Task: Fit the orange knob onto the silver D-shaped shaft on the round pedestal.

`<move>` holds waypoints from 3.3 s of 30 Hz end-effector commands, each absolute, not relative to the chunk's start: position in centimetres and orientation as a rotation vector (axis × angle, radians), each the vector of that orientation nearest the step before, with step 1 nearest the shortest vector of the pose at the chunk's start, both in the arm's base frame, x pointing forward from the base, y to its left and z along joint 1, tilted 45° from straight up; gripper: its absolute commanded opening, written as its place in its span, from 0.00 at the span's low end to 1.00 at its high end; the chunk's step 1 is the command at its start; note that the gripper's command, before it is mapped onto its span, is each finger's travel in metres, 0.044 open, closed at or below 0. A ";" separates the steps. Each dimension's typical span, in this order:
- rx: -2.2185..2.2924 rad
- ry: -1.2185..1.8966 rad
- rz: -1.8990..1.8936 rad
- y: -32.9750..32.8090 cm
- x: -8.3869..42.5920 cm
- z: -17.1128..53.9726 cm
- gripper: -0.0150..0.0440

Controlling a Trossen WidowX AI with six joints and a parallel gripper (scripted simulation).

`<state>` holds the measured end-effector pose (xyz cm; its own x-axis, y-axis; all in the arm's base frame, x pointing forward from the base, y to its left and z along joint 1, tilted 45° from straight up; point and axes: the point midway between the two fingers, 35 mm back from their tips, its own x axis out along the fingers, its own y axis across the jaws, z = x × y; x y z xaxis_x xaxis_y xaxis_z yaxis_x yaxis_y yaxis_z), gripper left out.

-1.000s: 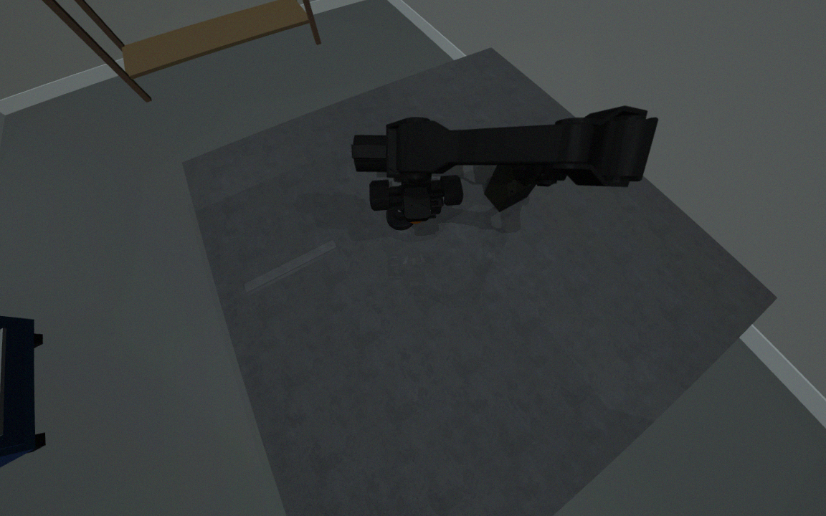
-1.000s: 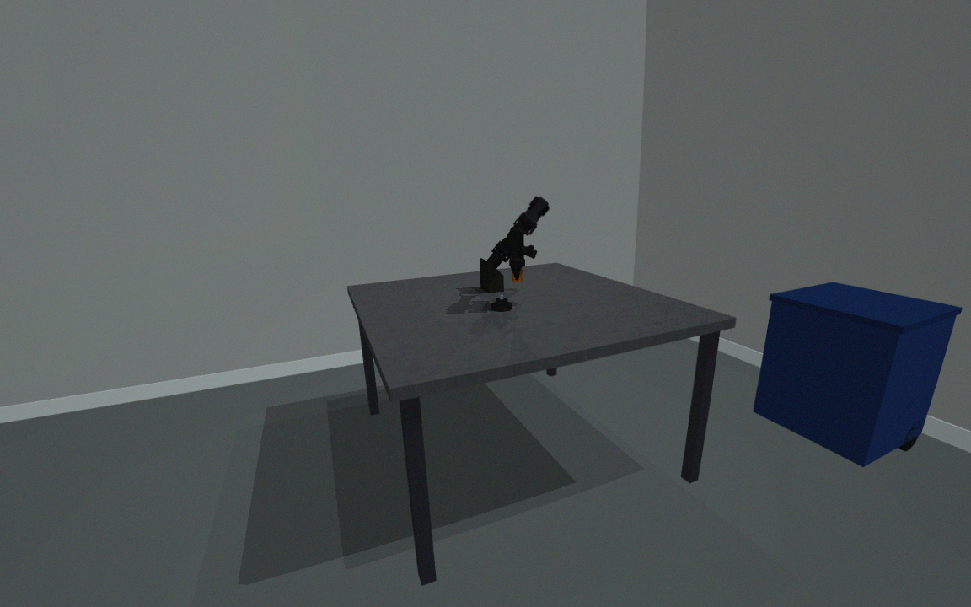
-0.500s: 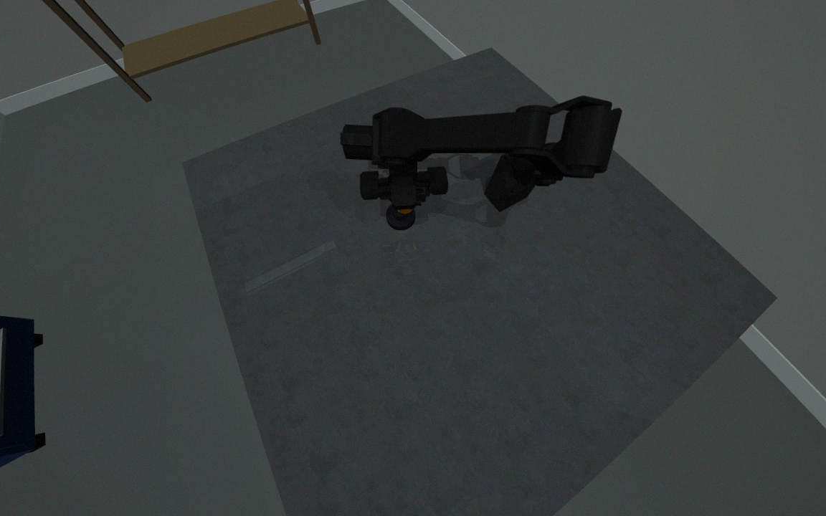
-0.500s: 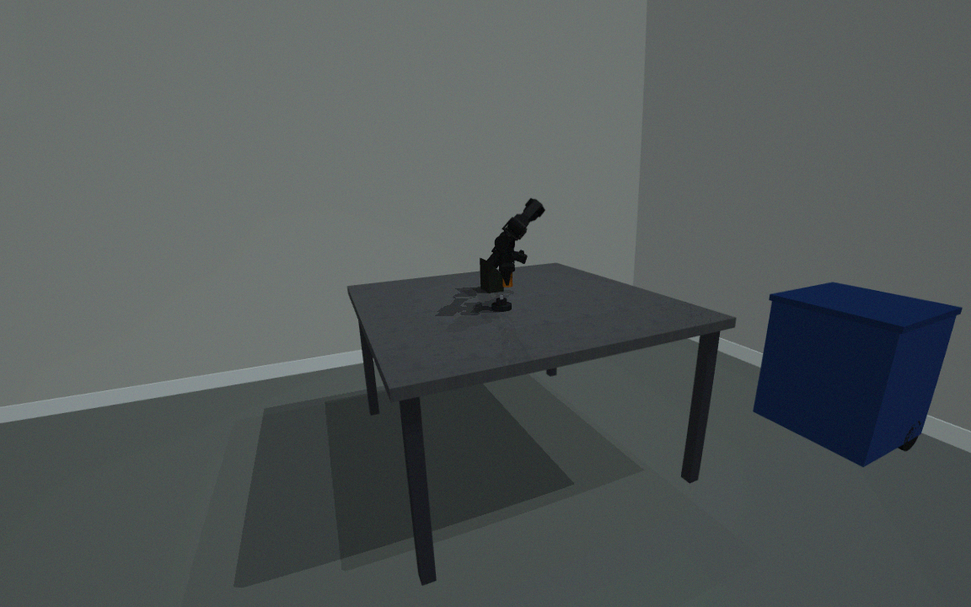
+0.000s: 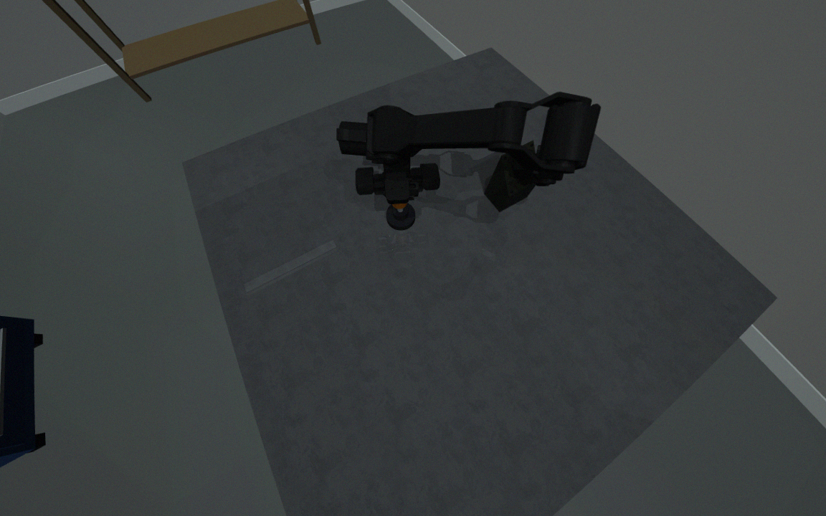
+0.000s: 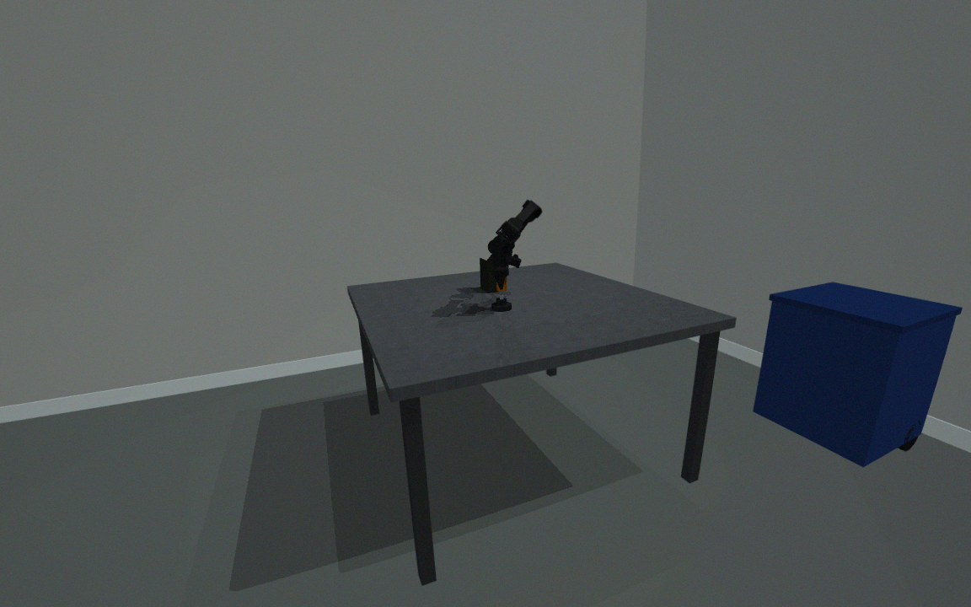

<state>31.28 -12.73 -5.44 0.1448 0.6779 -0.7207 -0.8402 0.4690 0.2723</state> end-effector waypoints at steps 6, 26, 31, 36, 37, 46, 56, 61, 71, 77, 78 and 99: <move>-0.207 0.907 1.106 -11.5 31.4 -6.8 0.25; -0.210 0.905 1.108 -11.4 31.5 -6.9 0.25; -0.210 0.905 1.108 -11.6 31.3 -6.5 0.25; -0.282 0.857 1.148 -11.7 31.3 -6.5 0.25; -0.313 0.836 1.166 -11.7 31.4 -6.5 0.25; -0.382 0.788 1.203 -11.6 31.6 -6.9 0.25; -0.382 0.788 1.203 -11.4 31.3 -6.9 0.25; -0.382 0.789 1.203 -11.5 31.2 -6.7 0.25; -0.520 0.689 1.273 -11.7 31.4 -6.4 0.25; -0.554 0.664 1.289 -11.7 31.6 -6.8 0.25; -0.554 0.664 1.289 -11.7 31.6 -6.8 0.25; -0.686 0.562 1.351 -11.7 31.4 -6.4 0.25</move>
